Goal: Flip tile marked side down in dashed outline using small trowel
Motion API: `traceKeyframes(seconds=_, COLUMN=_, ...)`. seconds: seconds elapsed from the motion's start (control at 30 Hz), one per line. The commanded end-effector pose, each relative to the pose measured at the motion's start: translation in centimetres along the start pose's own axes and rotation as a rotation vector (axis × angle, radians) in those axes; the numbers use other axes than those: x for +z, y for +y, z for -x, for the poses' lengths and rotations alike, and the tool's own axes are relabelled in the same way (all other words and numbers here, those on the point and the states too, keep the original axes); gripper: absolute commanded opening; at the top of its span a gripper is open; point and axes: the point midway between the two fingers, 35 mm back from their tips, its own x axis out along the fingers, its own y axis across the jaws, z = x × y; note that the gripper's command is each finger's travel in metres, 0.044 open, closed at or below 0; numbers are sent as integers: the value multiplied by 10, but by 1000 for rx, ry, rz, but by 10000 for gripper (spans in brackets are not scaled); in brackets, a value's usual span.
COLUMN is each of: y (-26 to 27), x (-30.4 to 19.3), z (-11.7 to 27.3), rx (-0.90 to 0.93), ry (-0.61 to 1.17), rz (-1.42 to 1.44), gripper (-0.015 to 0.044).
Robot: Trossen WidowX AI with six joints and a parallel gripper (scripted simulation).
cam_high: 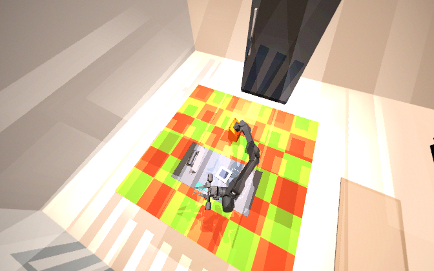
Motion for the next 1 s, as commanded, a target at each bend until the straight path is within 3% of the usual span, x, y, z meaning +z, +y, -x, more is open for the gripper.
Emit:
traceKeyframes(seconds=0.0, y=-14, x=-14, z=-20, rx=-28, ry=58, rz=104, gripper=100)
traceKeyframes(seconds=0.97, y=-159, x=-117, z=-129, rx=-8, ry=704, rz=829, gripper=100)
